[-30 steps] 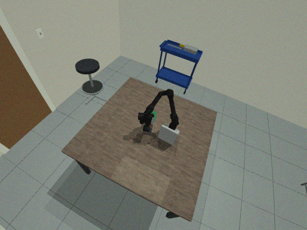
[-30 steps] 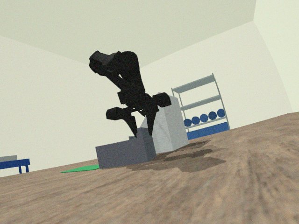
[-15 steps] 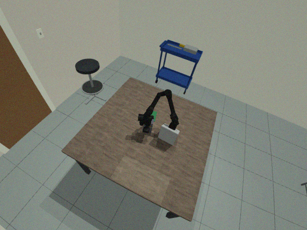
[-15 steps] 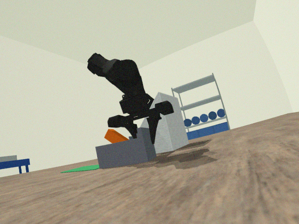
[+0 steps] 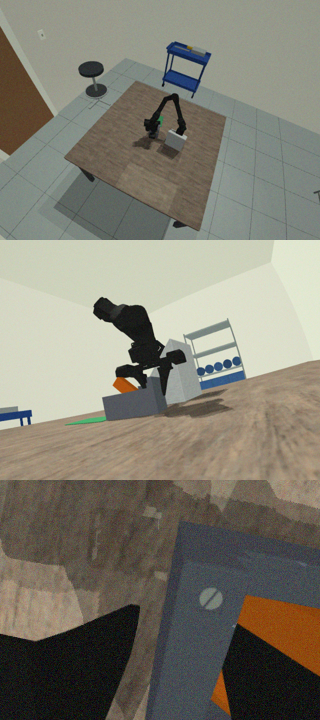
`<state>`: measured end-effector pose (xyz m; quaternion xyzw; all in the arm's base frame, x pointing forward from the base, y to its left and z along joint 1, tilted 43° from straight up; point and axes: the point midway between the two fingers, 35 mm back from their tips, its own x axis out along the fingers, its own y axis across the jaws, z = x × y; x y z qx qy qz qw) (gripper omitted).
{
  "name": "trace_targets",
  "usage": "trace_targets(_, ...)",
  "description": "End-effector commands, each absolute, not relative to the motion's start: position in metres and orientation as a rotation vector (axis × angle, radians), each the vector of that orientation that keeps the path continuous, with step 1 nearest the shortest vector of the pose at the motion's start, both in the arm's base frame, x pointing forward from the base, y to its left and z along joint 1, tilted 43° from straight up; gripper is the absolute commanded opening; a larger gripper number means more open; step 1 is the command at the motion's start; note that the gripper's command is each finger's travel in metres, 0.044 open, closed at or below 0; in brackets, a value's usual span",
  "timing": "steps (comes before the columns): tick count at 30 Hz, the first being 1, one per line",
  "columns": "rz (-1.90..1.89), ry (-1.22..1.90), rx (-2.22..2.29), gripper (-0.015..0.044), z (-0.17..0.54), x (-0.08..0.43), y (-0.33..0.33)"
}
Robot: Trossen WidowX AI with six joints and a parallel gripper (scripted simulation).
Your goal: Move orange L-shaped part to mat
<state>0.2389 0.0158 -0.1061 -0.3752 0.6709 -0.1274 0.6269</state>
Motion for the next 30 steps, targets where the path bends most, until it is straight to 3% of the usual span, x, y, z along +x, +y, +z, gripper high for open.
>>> trace_targets(1, -0.292, 1.538, -0.860, 0.0180, -0.106, 0.239, 0.016)
trace_targets(17, -0.297, 1.541, -0.865, 0.0180, -0.101, 0.234, 0.033)
trace_targets(25, -0.294, 1.543, -0.863, 0.0180, -0.027, 0.232, 0.086)
trace_targets(30, -0.295, 1.543, -0.863, 0.0180, -0.024, 0.231, 0.088)
